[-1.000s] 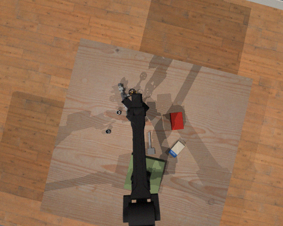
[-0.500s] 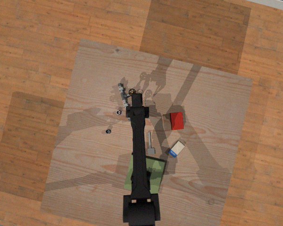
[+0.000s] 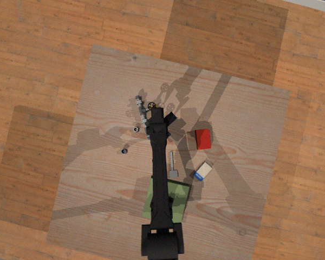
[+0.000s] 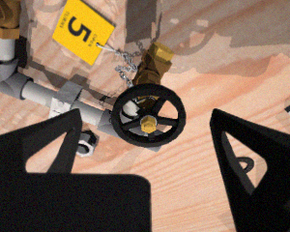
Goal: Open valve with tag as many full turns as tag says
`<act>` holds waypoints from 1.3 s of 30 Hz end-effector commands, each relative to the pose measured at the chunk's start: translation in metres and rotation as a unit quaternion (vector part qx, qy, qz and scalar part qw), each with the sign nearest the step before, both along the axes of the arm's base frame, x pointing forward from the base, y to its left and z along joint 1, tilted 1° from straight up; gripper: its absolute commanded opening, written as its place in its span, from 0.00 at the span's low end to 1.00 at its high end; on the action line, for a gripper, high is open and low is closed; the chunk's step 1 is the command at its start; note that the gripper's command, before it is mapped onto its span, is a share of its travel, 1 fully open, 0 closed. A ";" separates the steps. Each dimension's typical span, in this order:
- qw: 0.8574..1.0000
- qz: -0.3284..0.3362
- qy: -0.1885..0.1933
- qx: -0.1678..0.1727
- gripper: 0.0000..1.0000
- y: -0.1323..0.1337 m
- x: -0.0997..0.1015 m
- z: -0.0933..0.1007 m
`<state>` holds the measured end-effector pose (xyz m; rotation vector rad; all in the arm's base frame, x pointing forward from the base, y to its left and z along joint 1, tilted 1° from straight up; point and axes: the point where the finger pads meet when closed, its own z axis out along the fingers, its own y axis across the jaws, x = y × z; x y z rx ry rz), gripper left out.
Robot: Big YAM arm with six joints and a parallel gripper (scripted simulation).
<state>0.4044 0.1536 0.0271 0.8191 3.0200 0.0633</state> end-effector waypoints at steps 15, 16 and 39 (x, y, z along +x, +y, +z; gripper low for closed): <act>0.904 -0.428 -0.009 0.011 1.00 0.000 0.013 0.013; 0.904 -0.428 -0.009 0.011 1.00 0.000 0.013 0.013; 0.904 -0.428 -0.008 0.012 0.00 0.001 0.013 0.014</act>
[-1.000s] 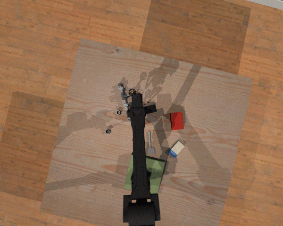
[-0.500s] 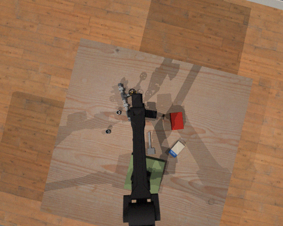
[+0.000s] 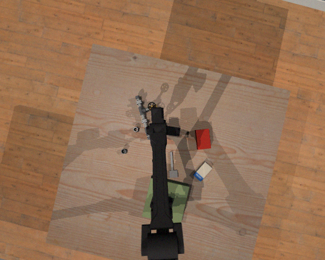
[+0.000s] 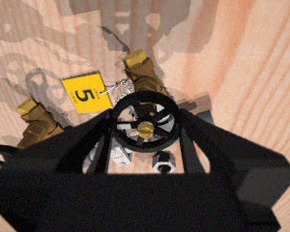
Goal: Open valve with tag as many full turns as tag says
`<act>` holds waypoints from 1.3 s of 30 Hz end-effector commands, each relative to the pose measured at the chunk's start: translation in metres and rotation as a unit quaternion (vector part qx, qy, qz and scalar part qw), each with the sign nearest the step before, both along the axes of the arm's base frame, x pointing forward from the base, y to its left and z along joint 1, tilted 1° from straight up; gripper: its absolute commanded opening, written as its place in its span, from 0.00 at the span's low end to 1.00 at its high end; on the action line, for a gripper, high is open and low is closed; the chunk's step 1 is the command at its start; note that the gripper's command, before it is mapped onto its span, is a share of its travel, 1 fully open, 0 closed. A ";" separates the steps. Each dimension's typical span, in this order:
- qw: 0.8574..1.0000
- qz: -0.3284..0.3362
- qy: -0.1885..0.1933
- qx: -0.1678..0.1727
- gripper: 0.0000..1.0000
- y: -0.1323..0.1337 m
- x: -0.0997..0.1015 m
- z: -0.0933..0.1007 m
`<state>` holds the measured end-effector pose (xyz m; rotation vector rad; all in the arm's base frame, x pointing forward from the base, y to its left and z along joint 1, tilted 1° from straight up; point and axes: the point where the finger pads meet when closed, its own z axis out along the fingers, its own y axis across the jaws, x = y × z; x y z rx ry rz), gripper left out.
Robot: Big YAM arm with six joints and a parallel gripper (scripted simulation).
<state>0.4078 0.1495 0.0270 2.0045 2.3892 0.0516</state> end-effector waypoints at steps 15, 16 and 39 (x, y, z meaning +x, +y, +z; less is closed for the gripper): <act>1.000 0.011 -0.014 0.004 0.00 0.005 0.010 0.014; 1.000 0.015 -0.014 0.004 0.00 0.005 0.010 0.014; 0.951 0.308 -0.018 -0.011 0.00 0.005 0.010 0.014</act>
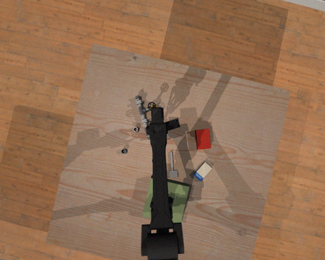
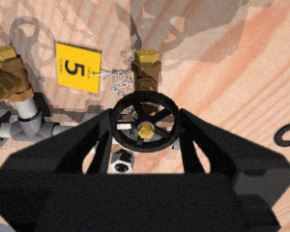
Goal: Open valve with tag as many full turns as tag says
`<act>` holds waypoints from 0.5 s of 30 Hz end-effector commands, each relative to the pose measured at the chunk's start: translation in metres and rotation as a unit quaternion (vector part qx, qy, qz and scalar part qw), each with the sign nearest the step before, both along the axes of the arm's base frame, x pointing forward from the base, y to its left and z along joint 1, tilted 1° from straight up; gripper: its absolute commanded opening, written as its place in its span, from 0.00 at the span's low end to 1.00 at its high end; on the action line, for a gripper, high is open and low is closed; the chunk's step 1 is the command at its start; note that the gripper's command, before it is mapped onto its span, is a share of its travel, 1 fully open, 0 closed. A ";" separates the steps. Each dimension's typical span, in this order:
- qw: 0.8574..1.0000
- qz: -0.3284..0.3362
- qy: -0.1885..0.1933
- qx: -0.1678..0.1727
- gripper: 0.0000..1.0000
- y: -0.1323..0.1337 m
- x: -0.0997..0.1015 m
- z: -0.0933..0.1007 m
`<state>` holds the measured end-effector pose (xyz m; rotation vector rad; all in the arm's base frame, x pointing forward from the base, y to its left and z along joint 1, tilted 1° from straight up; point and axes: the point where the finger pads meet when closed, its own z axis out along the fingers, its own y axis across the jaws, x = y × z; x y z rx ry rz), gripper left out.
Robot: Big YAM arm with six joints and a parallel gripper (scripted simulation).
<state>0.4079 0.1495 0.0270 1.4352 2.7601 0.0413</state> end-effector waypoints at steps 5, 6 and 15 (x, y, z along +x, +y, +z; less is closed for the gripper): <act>0.971 0.239 -0.017 -0.006 0.00 0.005 0.010 0.014; 0.963 0.269 -0.017 -0.008 0.00 0.004 0.010 0.014; 0.883 0.470 -0.018 -0.020 0.00 0.004 0.010 0.014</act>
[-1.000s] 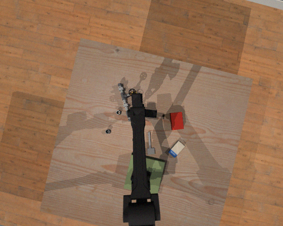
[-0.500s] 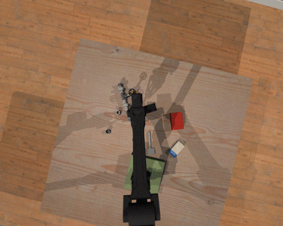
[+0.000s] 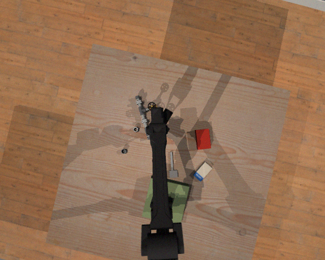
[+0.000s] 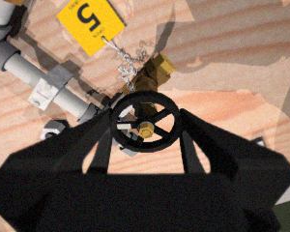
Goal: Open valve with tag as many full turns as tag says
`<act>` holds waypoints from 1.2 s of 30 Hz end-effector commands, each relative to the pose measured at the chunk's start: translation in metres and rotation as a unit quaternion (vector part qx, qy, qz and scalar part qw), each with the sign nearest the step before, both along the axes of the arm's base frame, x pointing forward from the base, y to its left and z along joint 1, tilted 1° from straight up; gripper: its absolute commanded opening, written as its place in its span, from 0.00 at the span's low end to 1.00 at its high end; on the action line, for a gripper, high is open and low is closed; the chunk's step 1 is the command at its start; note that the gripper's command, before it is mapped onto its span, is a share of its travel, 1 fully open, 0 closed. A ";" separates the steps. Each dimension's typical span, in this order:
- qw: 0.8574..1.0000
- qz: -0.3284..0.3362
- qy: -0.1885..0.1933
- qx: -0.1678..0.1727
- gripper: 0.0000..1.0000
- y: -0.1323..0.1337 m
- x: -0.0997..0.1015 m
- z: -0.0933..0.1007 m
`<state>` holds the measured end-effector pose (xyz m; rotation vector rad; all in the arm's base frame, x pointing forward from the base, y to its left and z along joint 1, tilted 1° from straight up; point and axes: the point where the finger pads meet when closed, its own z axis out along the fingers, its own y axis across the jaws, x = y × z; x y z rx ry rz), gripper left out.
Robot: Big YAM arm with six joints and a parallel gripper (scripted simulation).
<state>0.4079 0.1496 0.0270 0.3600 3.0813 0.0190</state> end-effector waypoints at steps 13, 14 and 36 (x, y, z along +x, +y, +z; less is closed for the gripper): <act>0.886 0.464 -0.016 -0.019 0.00 0.003 0.011 0.014; 0.873 0.487 -0.016 -0.020 0.00 0.003 0.011 0.014; 0.634 0.772 -0.020 -0.036 0.00 0.003 0.010 0.014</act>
